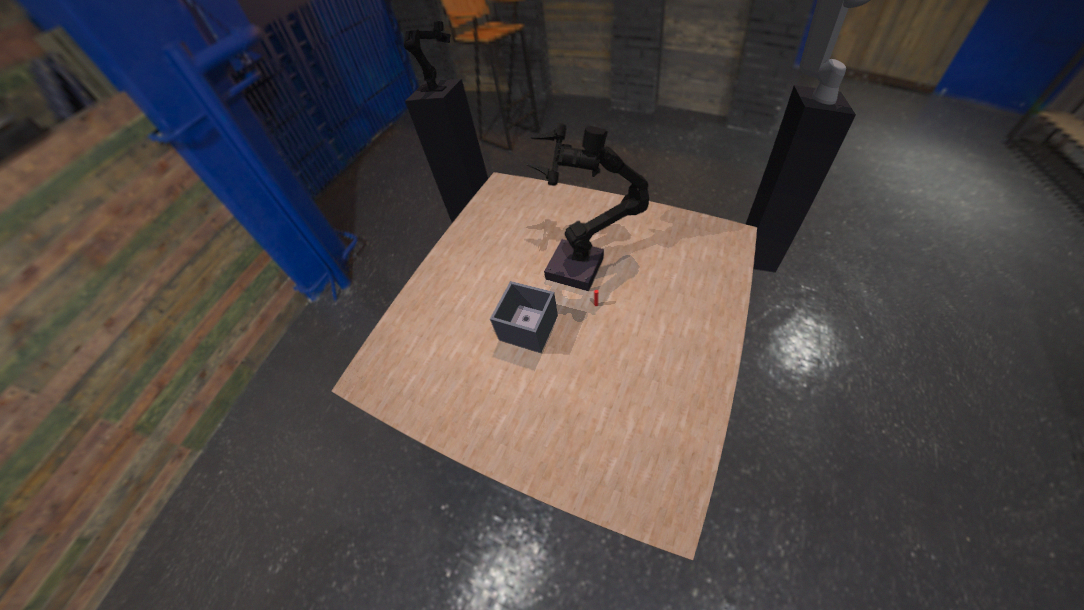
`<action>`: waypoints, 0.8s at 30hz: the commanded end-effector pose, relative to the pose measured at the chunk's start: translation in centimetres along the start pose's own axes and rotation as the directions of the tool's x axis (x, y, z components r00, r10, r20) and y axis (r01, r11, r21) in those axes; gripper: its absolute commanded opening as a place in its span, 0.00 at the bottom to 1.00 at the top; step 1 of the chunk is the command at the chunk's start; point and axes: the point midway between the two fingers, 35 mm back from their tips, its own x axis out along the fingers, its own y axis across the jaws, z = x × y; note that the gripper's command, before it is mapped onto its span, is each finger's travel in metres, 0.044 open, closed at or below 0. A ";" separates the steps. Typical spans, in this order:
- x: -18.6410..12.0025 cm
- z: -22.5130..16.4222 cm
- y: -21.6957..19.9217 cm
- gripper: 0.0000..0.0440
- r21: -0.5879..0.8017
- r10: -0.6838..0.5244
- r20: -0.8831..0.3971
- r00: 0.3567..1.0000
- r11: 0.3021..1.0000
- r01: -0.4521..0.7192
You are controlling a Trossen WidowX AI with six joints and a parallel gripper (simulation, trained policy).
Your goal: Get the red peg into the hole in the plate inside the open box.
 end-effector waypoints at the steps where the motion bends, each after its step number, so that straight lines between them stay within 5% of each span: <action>1: 0.2 -0.1 -0.3 0.96 -0.008 -0.018 0.001 1.000 1.000 0.018; 12: 3.0 -2.8 -6.1 1.00 -0.051 -0.346 -0.067 0.936 0.938 0.343; 24: 3.2 -6.8 -12.8 1.00 -0.128 -0.649 -0.147 0.747 0.761 0.636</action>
